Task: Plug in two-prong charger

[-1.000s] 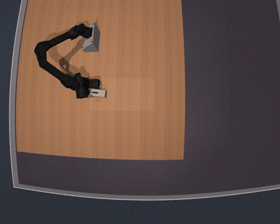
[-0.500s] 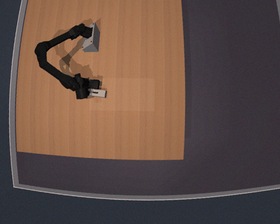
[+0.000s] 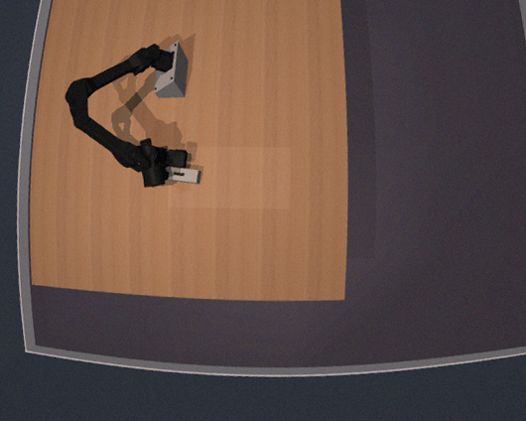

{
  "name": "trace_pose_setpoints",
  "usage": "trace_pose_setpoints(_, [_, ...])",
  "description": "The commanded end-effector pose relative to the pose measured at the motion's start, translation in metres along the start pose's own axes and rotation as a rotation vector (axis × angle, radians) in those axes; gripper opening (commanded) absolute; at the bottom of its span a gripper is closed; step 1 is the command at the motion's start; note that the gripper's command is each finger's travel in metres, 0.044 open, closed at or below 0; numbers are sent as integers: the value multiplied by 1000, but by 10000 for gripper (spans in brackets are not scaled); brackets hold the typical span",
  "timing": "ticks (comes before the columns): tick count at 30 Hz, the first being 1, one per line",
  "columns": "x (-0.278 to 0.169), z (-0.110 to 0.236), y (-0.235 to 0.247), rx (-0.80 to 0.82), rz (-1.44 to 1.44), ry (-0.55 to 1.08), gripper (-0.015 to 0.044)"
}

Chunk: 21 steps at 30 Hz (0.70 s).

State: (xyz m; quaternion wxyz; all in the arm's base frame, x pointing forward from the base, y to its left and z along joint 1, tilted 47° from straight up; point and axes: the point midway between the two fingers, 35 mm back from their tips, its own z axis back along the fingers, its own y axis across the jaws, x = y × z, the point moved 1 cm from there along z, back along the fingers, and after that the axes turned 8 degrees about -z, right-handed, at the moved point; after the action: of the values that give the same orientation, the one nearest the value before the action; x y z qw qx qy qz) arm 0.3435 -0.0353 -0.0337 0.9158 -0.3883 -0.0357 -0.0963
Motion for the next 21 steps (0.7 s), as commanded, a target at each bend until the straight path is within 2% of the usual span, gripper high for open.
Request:
trace_pose_setpoints(1, [6, 1, 0, 1, -10, -11, 0])
trace_pose_setpoints(21, [14, 1, 1, 1, -10, -11, 0])
